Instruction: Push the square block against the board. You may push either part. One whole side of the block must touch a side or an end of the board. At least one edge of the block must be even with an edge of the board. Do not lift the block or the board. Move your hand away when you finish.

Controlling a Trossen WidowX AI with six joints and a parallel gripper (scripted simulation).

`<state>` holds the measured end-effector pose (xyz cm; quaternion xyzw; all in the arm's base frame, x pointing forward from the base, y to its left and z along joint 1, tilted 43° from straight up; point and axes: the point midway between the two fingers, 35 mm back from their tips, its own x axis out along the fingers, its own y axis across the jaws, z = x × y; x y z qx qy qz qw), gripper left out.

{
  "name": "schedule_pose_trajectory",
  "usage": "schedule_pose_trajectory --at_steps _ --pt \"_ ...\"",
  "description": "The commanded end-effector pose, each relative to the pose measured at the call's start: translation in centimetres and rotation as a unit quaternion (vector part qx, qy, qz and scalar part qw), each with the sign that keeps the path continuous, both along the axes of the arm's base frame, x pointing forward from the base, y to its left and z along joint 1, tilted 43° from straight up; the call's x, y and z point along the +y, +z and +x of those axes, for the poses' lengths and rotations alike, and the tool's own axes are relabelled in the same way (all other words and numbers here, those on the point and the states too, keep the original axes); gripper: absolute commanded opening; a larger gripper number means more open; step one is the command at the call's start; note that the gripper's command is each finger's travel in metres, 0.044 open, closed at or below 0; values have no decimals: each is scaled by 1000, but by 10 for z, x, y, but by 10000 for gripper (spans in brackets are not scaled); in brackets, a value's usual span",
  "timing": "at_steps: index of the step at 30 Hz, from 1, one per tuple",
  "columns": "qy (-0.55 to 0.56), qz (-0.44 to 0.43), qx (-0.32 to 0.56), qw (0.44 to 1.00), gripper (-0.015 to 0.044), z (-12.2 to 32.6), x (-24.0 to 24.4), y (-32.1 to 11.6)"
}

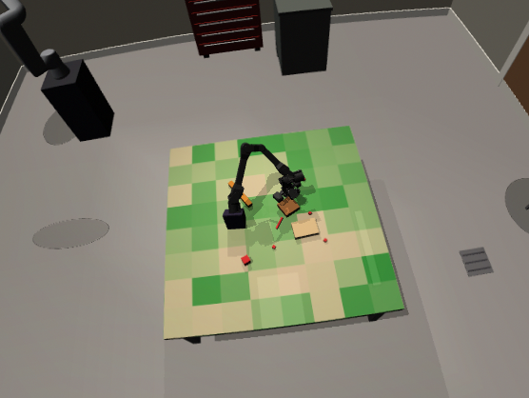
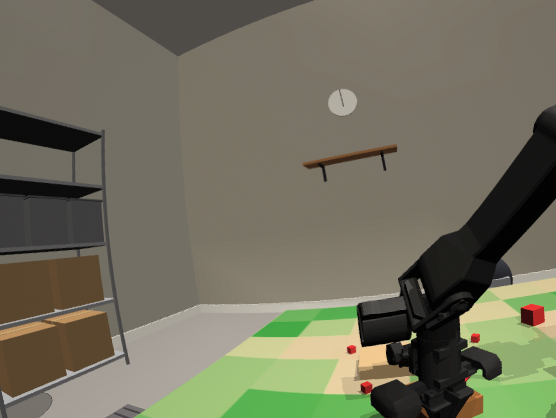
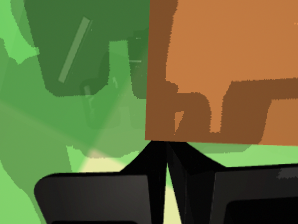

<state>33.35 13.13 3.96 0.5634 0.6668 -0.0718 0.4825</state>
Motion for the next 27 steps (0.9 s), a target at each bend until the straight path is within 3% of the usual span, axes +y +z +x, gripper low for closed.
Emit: schedule_pose_trajectory --at_steps 1,27 --pt "0 -1 1 1000 0 3 -4 -4" --pt "0 -2 1 1000 0 19 -27 -23"
